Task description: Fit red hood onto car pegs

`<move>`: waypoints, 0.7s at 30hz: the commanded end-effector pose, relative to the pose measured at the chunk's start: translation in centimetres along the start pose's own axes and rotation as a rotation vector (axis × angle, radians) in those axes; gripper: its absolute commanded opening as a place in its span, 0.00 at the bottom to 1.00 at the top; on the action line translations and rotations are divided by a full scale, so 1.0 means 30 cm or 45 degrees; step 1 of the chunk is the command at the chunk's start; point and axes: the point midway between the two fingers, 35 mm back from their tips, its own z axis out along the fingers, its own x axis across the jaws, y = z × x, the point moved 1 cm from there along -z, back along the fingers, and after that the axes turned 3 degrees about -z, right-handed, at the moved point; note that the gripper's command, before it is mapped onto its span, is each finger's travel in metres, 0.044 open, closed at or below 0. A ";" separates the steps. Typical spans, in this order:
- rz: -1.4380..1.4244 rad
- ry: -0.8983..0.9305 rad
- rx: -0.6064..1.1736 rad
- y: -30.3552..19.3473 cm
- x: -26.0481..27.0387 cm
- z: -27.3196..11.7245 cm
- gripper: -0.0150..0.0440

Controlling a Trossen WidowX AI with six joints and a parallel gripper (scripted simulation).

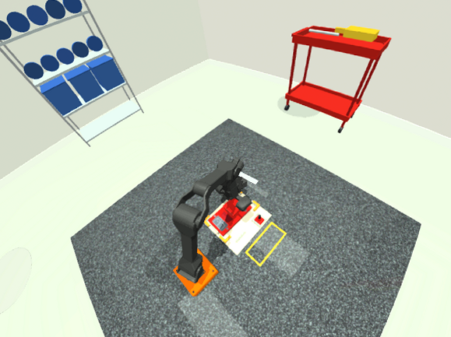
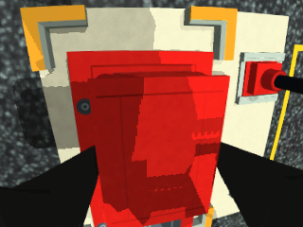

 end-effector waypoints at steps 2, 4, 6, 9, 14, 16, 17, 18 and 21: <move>-0.001 -0.005 -0.002 0.001 -0.002 0.001 0.25; -0.001 -0.005 -0.002 0.001 -0.002 0.002 0.25; -0.001 -0.005 -0.002 0.001 -0.002 0.004 0.25; -0.001 -0.005 -0.002 0.001 -0.001 0.008 0.25; -0.001 -0.005 -0.002 0.002 0.000 0.015 0.25; -0.001 -0.005 -0.002 0.002 0.001 0.018 0.25; -0.001 -0.005 -0.002 0.002 0.001 0.020 0.25; -0.001 -0.005 -0.002 0.002 0.001 0.021 0.25; -0.001 -0.005 -0.002 0.003 0.002 0.026 0.25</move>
